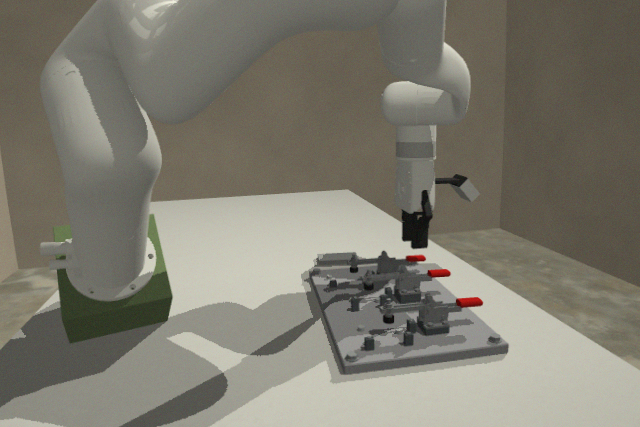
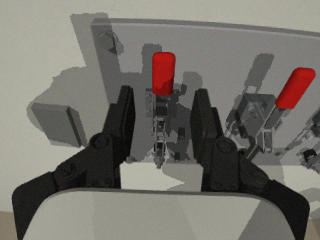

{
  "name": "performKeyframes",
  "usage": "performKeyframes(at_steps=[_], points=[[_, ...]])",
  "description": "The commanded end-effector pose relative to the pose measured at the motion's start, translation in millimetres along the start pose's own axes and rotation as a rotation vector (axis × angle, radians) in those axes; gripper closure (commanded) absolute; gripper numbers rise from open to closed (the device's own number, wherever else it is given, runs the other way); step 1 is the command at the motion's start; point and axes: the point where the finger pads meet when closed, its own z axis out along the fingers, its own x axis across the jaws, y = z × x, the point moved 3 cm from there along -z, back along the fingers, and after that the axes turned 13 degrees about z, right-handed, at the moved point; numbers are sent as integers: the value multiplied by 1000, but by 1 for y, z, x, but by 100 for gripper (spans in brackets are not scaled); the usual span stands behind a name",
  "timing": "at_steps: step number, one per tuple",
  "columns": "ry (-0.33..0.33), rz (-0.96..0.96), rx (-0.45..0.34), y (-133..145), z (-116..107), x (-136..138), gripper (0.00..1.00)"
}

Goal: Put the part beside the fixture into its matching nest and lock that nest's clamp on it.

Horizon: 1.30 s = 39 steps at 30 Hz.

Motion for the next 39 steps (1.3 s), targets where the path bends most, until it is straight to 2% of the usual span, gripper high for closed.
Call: performKeyframes(at_steps=[1, 27, 39], points=[[-2, 1, 3, -2, 10, -1, 53], [-2, 1, 3, -2, 14, -1, 53], [-2, 1, 3, -3, 42, -2, 53]])
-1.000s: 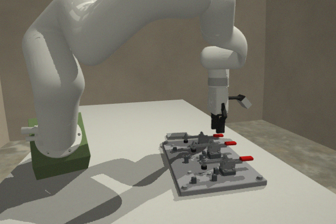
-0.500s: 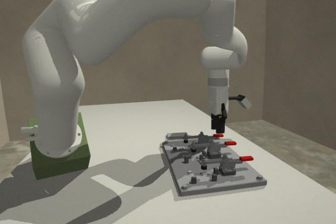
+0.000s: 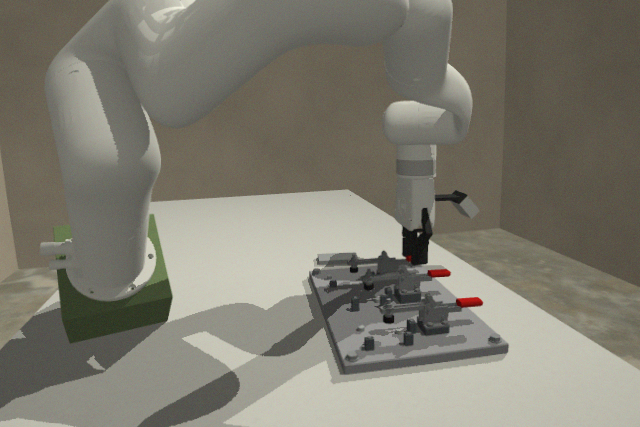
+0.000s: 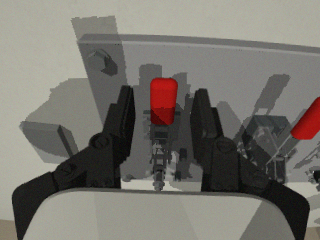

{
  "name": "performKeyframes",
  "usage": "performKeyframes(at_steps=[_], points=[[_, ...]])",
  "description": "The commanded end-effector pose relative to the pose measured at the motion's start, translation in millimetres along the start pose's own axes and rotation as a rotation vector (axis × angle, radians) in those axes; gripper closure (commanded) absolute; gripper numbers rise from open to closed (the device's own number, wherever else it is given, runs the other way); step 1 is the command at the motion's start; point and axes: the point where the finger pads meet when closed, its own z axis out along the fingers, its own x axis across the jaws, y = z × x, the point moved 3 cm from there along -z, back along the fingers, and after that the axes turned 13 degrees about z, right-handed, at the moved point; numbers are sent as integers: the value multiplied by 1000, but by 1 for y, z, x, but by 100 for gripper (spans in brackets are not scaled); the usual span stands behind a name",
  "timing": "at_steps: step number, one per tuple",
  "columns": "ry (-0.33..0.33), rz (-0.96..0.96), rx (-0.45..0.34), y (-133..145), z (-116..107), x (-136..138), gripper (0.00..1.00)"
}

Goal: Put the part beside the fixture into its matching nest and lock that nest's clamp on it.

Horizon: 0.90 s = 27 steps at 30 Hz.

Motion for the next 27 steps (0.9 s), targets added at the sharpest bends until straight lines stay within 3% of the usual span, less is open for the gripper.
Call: performKeyframes(at_steps=[1, 22, 23, 27], points=[[-3, 1, 3, -2, 10, -1, 53], [-3, 1, 3, -2, 13, -1, 53], [-3, 1, 3, -2, 13, -1, 100], [-3, 1, 3, -2, 13, -1, 100]])
